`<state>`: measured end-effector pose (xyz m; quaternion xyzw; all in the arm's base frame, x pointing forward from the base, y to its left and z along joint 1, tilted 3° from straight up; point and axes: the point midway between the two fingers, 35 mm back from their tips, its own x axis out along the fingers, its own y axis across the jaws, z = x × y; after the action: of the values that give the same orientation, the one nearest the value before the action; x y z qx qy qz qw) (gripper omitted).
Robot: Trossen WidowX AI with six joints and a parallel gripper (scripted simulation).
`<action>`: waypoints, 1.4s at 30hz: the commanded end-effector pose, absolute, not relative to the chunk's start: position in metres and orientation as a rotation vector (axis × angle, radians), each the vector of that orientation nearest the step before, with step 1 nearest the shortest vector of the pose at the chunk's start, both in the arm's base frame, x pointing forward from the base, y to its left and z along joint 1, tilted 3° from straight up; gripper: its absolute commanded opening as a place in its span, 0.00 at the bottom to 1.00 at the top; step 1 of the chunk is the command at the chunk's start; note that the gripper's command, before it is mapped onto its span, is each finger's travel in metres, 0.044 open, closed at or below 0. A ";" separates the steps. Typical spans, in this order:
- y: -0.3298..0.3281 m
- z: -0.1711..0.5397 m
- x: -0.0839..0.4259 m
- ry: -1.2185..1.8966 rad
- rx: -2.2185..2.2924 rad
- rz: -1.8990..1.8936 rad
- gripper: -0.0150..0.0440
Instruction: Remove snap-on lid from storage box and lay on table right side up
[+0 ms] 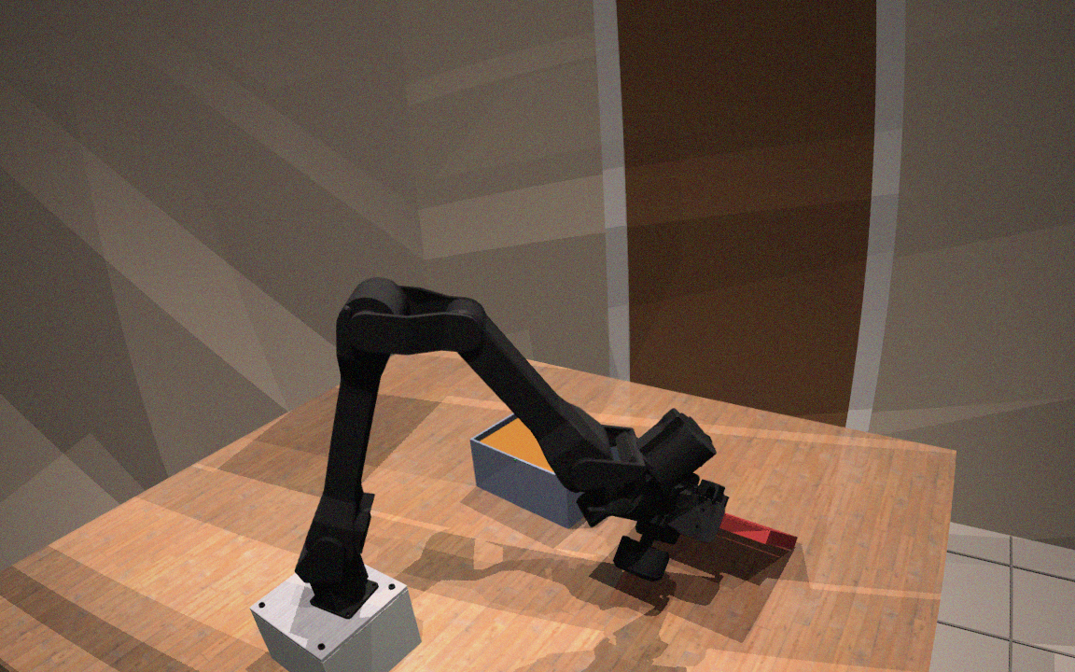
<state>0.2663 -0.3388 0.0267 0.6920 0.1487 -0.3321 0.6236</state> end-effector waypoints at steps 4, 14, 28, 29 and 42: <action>-0.337 0.014 0.265 0.354 1.598 -0.771 0.25; -0.337 0.006 0.265 0.354 1.598 -0.771 0.25; -0.336 -0.005 0.264 0.354 1.598 -0.771 0.25; -0.336 -0.006 0.264 0.354 1.598 -0.771 0.25; -0.336 -0.017 0.264 0.354 1.599 -0.771 0.25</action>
<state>0.2668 -0.3395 -0.0038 0.6901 0.1463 -0.3297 0.6274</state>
